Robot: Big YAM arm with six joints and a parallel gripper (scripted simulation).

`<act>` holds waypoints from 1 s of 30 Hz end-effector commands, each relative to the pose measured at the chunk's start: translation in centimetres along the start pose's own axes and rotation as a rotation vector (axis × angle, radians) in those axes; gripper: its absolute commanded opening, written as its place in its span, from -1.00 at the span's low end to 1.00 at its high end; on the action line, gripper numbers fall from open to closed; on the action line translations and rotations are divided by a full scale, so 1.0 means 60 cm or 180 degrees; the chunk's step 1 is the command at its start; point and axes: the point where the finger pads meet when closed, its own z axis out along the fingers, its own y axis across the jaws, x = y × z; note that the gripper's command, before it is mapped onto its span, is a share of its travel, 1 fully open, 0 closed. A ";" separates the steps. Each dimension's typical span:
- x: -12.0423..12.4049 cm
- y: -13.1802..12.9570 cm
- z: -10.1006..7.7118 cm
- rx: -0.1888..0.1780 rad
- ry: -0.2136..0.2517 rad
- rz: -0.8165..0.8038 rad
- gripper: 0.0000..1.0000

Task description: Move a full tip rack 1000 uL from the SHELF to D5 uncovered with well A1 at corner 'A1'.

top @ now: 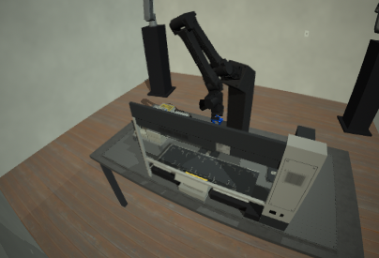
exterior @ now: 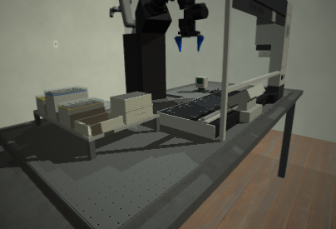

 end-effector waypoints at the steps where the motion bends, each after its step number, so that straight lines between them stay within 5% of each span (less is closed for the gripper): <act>1: -0.007 -0.002 -0.002 -0.0020 -0.0038 0.0348 1.00; 16: -0.006 -0.003 -0.003 -0.0021 -0.0034 0.1072 1.00; 30: -0.124 -0.031 -0.004 -0.0029 -0.0049 0.1003 1.00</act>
